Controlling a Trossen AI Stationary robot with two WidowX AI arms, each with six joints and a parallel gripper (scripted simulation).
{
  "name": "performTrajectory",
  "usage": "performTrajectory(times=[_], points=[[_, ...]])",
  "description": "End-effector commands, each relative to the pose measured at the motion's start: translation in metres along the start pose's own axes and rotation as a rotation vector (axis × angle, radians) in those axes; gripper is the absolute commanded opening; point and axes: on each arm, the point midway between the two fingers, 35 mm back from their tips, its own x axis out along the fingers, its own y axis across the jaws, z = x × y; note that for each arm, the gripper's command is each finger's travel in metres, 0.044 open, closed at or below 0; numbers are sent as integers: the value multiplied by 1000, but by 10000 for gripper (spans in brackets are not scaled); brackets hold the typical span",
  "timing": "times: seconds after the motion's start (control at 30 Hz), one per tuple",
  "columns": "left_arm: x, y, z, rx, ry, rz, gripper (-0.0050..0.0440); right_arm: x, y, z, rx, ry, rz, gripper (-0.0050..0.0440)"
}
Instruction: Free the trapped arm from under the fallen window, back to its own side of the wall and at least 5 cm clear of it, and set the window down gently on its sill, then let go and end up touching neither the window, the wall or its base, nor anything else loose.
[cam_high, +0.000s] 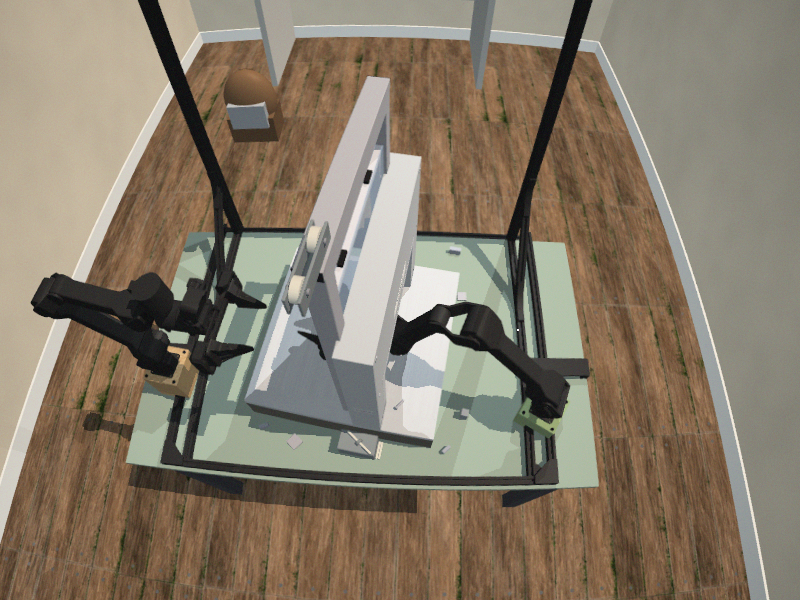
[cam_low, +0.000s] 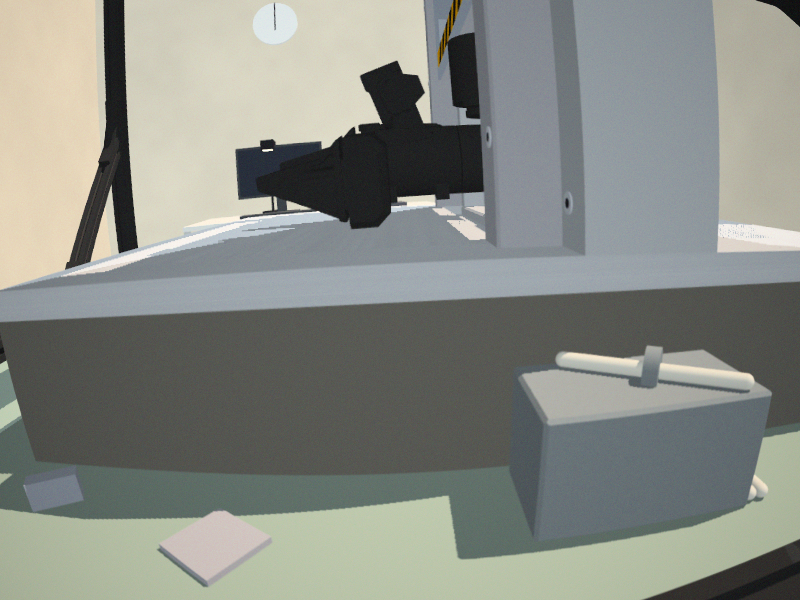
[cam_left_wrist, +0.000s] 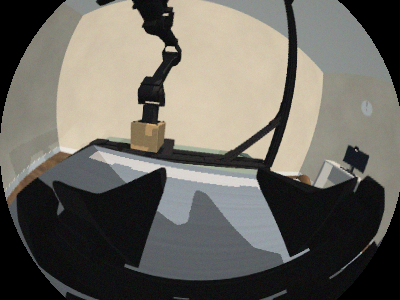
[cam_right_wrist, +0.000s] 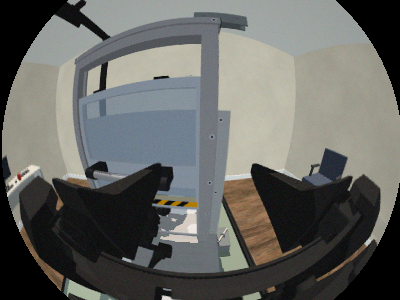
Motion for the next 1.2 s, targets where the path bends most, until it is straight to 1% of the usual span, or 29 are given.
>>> performTrajectory(times=[0.0, 0.7, 0.8, 0.87, 0.9, 1.03, 1.1, 1.13, 1.17], points=[[0, 0, 0, 0, 0, 0, 400, 0, 0, 0, 0, 0, 0, 400], [0, 0, -1, 9, 1, -1, 400, -2, 2, 0, 0, 6, 7, 400], [0, 0, -1, 9, 1, -1, 400, -16, 12, 1, 0, 38, 42, 400], [0, 0, -1, 9, 1, -1, 400, -33, 22, 1, -2, 75, 84, 400], [0, 0, -1, 9, 1, -1, 400, -44, 28, 8, -2, 62, 109, 400], [0, 0, -1, 9, 1, -1, 400, -70, 39, 6, -6, 105, 166, 400], [0, 0, -1, 9, 1, -1, 400, -70, 39, 6, -6, 105, 166, 400], [0, 0, -1, 9, 1, -1, 400, -78, 41, -5, -10, 158, 179, 400], [0, 0, -1, 9, 1, -1, 400, -90, 45, 1, -10, 143, 206, 400]])
